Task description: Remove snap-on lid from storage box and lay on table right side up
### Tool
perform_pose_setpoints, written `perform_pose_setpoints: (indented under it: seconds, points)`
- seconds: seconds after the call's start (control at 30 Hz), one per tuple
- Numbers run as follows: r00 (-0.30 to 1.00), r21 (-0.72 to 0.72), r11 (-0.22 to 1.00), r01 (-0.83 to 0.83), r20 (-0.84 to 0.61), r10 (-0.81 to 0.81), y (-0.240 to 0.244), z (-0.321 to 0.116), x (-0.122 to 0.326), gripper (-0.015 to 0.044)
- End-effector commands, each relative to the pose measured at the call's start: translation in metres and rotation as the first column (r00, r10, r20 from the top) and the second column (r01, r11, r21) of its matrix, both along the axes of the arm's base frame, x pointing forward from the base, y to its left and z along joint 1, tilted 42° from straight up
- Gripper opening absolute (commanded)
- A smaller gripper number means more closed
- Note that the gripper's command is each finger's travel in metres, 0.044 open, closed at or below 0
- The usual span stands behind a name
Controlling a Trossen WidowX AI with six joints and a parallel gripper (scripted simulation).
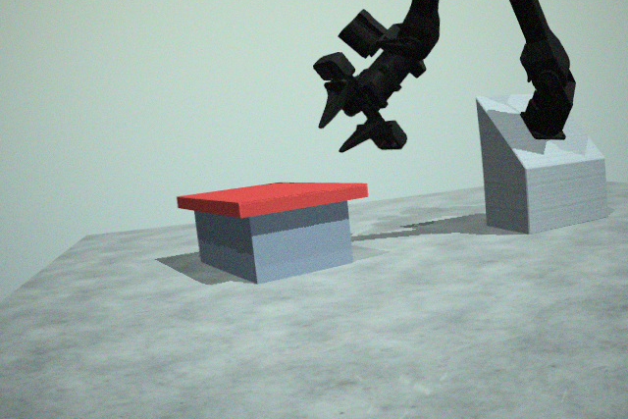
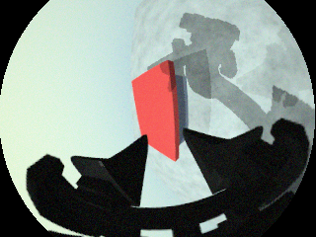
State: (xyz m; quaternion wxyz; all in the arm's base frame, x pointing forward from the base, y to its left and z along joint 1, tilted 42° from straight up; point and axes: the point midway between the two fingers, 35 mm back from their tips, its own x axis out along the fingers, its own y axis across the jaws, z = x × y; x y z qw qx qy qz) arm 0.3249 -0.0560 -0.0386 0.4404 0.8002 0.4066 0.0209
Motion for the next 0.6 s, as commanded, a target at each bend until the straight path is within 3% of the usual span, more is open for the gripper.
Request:
perform_pose_setpoints:
  seconds: [0.0,0.57]
  points:
    - [1.0,0.016,1.0,0.003,-0.023,-0.003,0.02,-0.018,-0.008,0.0235]
    - [1.0,0.009,1.0,-0.001,-0.029,0.001,0.028,-0.025,0.003,0.0235]
